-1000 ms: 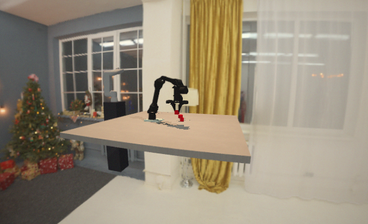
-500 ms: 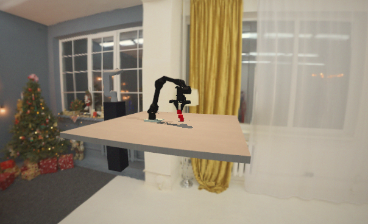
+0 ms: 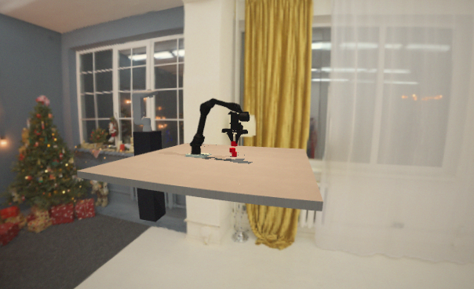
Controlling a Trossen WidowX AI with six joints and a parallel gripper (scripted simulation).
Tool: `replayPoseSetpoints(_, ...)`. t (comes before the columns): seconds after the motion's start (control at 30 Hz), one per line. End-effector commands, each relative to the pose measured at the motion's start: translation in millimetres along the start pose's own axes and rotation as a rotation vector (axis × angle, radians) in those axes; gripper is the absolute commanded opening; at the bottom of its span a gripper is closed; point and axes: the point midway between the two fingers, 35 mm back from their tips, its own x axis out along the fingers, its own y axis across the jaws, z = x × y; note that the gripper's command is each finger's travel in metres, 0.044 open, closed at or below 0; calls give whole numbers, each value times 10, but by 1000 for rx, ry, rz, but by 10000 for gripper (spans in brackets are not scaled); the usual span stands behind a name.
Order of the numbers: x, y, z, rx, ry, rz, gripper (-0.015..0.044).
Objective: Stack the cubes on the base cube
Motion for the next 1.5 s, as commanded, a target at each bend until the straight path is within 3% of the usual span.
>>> replayPoseSetpoints(0.0, -18, 40, 134, 38, 2, -10, 105)
replayPoseSetpoints(1.47, 56, 601, 1289, 351, -16, -2, 105)
